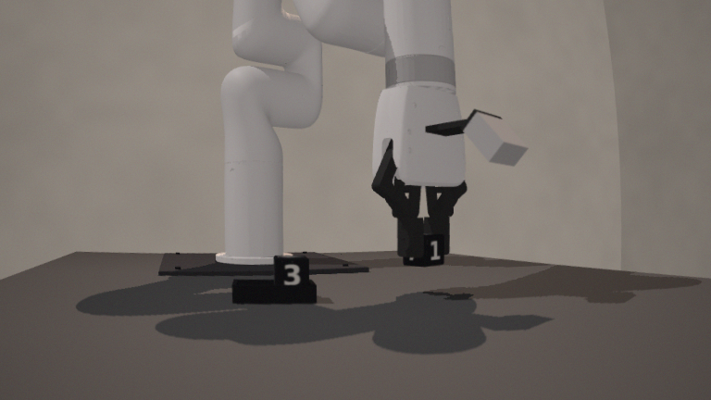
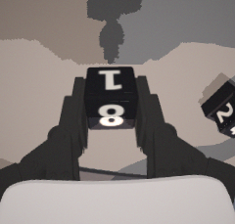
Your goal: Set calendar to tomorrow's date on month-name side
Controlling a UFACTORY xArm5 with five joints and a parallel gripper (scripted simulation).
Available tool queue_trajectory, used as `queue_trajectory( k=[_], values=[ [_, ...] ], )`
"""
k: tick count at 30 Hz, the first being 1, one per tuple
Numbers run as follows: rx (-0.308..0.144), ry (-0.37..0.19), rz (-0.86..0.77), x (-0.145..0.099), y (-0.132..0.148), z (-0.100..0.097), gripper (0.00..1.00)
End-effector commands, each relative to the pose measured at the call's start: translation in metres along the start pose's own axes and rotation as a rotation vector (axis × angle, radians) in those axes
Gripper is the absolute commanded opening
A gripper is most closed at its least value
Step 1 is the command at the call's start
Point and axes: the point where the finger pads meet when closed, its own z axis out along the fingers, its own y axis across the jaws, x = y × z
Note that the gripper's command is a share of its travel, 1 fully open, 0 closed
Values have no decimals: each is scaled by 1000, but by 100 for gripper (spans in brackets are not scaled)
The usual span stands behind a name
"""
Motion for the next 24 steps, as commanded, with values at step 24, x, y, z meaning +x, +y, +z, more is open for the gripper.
queue_trajectory(
  k=[24],
  values=[
    [0,5,0,4,0,23,29]
  ],
)
